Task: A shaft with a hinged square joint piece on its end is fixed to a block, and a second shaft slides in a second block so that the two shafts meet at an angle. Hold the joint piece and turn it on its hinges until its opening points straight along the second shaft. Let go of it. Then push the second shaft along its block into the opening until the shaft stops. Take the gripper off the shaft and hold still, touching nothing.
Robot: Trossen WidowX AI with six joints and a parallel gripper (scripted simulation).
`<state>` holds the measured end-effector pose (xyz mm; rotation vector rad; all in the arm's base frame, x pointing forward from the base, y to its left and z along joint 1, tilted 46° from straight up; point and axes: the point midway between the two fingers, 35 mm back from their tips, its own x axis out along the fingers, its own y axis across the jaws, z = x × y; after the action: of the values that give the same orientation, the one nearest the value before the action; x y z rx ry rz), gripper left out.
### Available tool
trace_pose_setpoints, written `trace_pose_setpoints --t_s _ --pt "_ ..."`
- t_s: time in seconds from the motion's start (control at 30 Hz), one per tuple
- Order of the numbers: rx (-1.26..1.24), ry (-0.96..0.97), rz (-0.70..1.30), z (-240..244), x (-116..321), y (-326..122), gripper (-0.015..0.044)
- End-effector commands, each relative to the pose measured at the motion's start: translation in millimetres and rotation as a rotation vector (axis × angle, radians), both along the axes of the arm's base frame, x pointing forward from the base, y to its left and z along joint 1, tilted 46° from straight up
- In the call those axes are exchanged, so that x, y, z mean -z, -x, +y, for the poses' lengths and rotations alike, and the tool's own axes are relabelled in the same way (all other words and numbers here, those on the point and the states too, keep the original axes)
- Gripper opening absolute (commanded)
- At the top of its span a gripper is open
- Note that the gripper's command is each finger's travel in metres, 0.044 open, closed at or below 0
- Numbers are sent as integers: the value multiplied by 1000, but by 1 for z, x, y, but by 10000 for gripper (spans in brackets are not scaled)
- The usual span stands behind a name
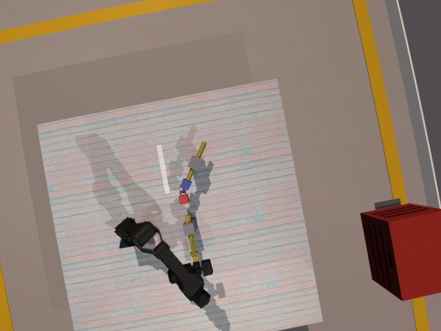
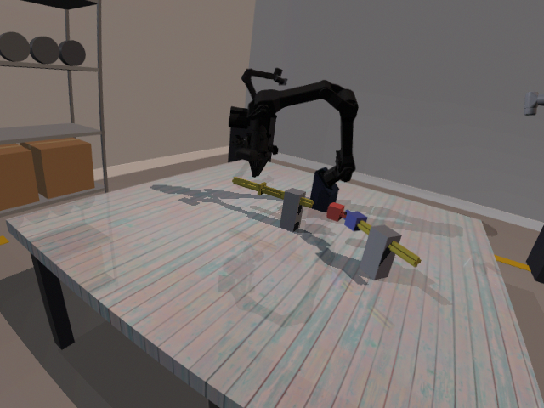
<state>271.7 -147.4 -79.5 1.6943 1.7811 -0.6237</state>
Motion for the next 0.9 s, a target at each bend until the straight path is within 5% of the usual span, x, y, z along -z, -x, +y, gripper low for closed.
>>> trace_pose_setpoints --t_s 0.0,0.37,0.87 --pt "-69 9 -71 -8 -4 -2 157" --pt "-335 8 -343 -25 -20 -4 440" --pt "-701 3 -709 -47 -43 -4 440"
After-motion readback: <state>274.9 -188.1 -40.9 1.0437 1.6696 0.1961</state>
